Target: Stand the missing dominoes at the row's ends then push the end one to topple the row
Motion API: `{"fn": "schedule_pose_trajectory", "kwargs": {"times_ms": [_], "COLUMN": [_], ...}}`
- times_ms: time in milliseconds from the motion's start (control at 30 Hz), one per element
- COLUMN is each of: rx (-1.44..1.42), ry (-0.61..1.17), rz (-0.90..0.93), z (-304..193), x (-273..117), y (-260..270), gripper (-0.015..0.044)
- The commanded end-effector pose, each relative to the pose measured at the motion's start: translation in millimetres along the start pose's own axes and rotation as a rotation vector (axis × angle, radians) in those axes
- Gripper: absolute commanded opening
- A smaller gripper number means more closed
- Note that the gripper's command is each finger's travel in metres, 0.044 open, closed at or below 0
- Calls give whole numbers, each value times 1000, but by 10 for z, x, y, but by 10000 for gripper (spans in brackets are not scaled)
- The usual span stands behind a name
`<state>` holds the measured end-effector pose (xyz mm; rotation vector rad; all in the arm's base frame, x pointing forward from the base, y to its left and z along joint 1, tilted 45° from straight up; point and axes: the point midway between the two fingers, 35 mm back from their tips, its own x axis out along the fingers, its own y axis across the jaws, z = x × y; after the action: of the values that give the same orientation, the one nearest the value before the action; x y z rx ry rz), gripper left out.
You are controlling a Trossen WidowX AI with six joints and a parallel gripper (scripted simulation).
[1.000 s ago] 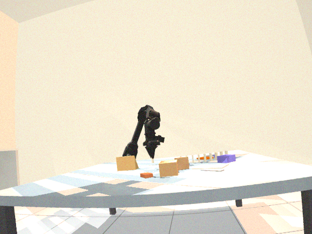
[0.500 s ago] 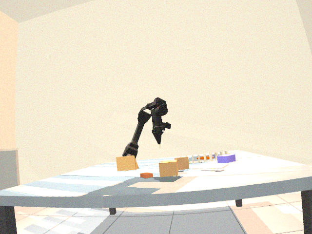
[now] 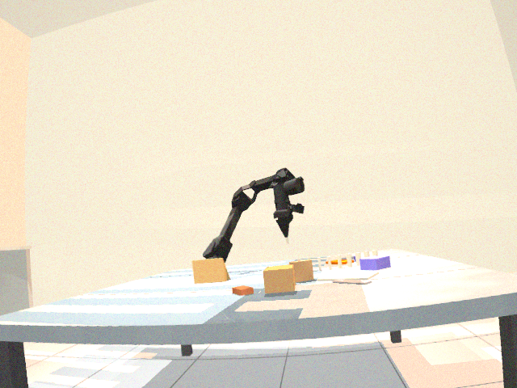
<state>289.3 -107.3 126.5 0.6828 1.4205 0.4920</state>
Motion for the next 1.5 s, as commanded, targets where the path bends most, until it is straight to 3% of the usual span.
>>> {"fn": "schedule_pose_trajectory", "kwargs": {"times_ms": [0, 800, 1200, 1467], "rx": [13, 31, 32, 32], "ry": [-6, 13, 14, 14], "rz": [4, 23, 24, 24], "z": [9, 2, -4, -4], "x": [12, 1058, 1086, 1086], "y": [12, 37, 40, 40], "gripper": [107, 107, 107, 317]}}
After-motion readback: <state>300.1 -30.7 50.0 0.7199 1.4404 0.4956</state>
